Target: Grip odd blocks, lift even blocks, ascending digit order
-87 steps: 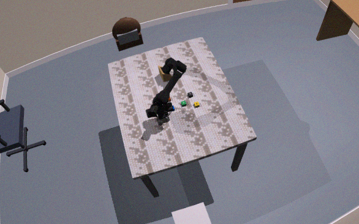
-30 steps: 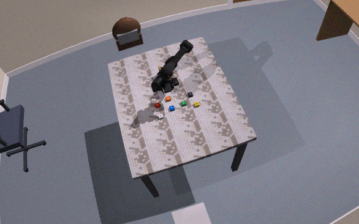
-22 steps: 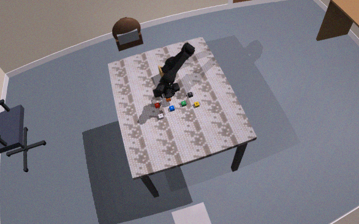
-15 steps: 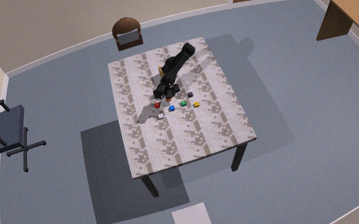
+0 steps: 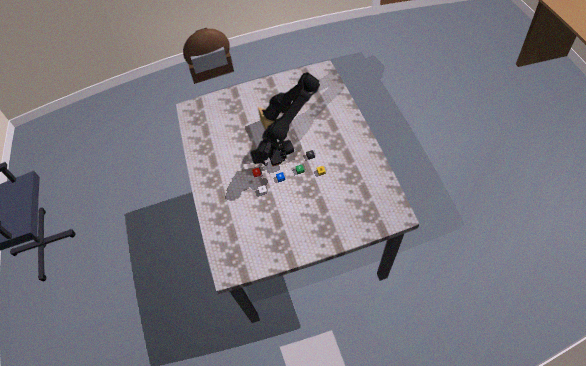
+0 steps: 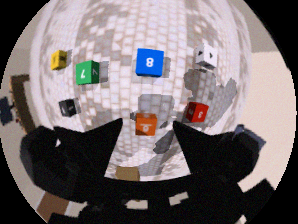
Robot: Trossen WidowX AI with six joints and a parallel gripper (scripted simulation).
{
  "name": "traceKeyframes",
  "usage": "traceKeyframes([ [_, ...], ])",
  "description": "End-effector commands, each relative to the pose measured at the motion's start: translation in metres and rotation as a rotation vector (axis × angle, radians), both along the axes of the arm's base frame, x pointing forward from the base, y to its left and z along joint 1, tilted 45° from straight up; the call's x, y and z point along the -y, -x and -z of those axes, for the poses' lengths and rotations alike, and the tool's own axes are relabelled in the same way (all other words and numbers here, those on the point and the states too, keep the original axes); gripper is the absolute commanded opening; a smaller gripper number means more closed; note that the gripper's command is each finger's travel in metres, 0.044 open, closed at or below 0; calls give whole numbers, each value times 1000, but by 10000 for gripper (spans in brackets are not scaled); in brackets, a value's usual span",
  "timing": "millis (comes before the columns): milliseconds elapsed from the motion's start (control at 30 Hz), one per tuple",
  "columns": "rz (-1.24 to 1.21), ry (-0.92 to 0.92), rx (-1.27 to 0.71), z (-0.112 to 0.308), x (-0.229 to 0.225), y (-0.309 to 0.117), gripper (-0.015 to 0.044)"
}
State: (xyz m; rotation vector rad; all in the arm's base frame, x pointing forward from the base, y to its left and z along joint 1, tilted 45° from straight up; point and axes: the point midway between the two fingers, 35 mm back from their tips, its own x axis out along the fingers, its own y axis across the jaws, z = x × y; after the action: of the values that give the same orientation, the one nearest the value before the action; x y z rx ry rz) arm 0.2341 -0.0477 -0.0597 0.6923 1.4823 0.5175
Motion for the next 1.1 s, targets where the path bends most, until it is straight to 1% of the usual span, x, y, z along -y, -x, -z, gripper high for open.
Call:
traceKeyframes([
  [0,3,-8,-7,4,-5,2,400],
  [33,3,-8,-7,4,-6,2,400],
  [367,3,-8,-7,4,-6,2,138],
  [400,3,-8,-7,4,-6,2,120],
  [1067,3,-8,-7,4,-6,2,120],
])
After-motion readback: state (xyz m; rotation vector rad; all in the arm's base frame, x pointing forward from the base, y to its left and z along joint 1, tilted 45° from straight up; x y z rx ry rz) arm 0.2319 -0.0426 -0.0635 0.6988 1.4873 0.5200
